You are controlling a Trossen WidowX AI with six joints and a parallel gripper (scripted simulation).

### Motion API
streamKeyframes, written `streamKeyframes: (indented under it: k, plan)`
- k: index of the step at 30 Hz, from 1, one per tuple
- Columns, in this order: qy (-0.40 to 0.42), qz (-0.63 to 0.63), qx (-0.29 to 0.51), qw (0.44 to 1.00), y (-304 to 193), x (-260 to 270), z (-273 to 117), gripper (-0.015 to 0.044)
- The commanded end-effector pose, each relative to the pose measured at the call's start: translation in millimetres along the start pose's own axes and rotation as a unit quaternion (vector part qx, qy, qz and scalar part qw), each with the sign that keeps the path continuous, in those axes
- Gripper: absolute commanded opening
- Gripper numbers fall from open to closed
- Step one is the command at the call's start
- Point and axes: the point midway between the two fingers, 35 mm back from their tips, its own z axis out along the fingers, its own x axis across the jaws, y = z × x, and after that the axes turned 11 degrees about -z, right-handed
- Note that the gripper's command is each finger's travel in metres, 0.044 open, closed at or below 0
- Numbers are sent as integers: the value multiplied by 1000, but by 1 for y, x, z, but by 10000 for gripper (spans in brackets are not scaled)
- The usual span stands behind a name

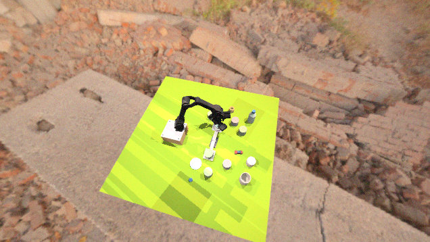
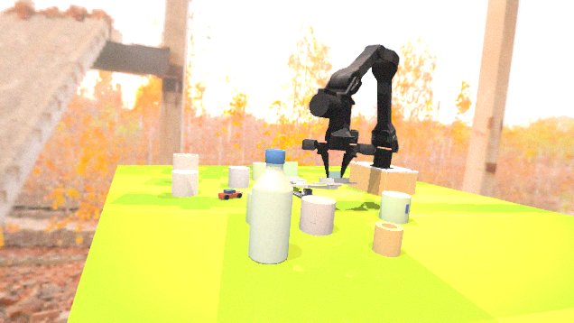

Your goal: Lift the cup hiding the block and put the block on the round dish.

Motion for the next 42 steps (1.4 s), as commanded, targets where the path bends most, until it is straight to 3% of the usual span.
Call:
streamKeyframes:
  k: [1,15,23,42]
  plan:
    - [0,2,1,1000,0,-1,-8,3]
    - [0,2,1,1000,0,0,-93,0]
    - [-2,3,2,1000,-7,-7,-92,0]
    - [-16,22,6,1000,-80,-59,-73,0]
